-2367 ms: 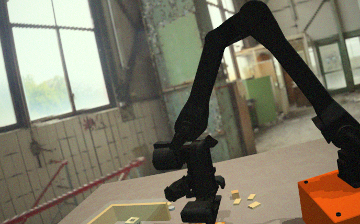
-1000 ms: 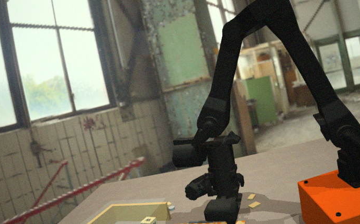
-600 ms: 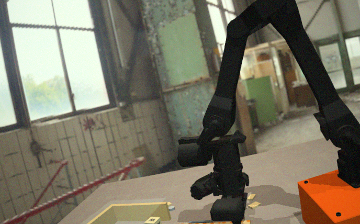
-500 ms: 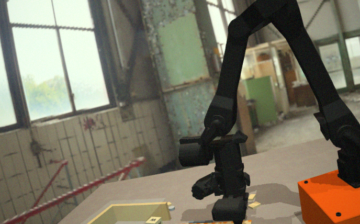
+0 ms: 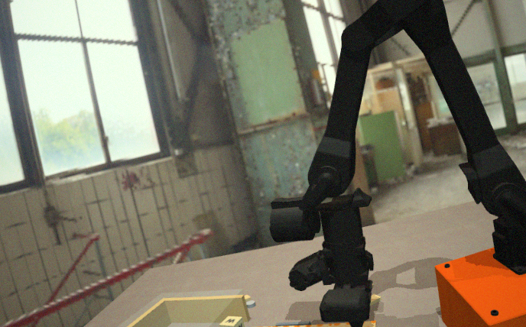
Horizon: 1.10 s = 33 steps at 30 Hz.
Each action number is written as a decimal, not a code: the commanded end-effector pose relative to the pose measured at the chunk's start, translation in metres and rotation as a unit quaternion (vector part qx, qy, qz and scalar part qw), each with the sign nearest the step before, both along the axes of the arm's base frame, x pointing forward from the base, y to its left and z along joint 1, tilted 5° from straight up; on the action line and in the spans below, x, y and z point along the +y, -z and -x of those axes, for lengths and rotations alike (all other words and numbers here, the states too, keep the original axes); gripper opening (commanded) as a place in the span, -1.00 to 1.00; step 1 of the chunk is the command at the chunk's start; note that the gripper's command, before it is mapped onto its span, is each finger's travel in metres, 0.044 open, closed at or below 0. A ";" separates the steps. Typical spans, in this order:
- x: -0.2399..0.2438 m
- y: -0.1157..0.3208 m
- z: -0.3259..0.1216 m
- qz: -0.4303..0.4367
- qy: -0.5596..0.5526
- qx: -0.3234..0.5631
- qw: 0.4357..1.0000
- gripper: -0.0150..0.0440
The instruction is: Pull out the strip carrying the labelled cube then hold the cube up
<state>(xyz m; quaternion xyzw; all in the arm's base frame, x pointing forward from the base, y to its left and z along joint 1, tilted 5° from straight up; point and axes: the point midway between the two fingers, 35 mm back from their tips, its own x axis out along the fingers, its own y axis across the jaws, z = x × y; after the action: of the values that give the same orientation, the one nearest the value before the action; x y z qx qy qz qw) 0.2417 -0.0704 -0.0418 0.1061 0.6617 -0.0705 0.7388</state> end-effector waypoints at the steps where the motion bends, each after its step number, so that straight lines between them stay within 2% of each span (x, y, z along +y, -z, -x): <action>1: 0.005 0.006 0.016 -0.005 -0.001 0.019 1.000 -0.49; 33: 0.011 0.008 0.042 -0.005 -0.001 0.020 1.000 -0.49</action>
<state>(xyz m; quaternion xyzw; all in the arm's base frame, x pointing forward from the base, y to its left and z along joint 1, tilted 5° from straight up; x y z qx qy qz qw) 0.2156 -0.0638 -0.0437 0.1057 0.6616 -0.0708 0.7390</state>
